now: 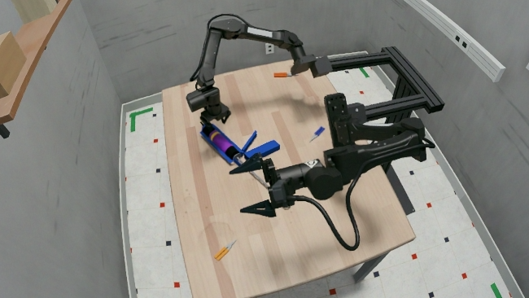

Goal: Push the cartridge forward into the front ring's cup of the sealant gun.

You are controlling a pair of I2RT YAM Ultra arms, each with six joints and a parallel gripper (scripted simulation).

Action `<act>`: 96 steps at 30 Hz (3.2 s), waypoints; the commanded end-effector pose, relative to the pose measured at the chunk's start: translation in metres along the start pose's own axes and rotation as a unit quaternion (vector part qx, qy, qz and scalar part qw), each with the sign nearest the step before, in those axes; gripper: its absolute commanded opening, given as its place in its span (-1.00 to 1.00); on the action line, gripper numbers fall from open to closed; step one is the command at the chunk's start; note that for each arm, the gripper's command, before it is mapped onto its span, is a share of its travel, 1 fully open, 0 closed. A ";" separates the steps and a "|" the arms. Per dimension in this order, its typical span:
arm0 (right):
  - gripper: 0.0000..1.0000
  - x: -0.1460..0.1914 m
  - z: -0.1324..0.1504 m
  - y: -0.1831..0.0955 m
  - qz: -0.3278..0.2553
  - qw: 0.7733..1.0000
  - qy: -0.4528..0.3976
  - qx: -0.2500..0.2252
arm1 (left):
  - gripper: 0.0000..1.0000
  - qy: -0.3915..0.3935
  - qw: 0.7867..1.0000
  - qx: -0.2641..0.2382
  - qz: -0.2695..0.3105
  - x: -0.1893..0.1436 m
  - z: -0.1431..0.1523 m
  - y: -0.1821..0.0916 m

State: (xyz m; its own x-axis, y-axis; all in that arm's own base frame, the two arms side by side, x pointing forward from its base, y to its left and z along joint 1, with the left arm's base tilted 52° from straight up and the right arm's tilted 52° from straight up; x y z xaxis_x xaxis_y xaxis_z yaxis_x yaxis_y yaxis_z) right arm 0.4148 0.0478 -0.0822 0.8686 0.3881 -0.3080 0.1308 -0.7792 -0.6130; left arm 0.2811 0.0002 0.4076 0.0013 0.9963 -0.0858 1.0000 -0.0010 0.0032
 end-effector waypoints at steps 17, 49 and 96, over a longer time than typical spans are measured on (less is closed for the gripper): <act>0.45 -0.002 0.001 -0.013 -0.004 1.000 -0.005 -0.008 | 1.00 0.007 1.000 -0.004 0.016 -0.005 -0.008 0.002; 0.45 -0.012 -0.099 -0.077 -0.169 0.984 -0.034 0.053 | 1.00 0.007 1.000 -0.019 0.014 -0.004 -0.017 -0.005; 0.45 -0.159 -0.284 -0.218 -0.494 0.852 -0.072 -0.160 | 1.00 -0.001 1.000 -0.011 0.012 -0.002 -0.009 -0.002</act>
State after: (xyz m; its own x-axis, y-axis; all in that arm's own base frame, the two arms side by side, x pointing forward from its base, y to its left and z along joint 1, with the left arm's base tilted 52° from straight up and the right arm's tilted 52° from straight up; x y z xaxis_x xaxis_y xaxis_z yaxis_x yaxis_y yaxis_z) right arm 0.3897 0.0098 0.2947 0.2987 0.9408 0.1605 0.8682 -0.1981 -0.4549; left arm 0.2822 0.0013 0.4064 -0.0012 0.9962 -0.0869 1.0000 0.0009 -0.0032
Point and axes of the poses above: on each arm, the point where the finger pads meet when closed, its own y axis out along the fingers, its own x axis across the jaws, z = x × y, the point moved 10 cm from there along -y, back along the fingers, and after that the axes turned 5 degrees about -y, right-handed, at the moved point
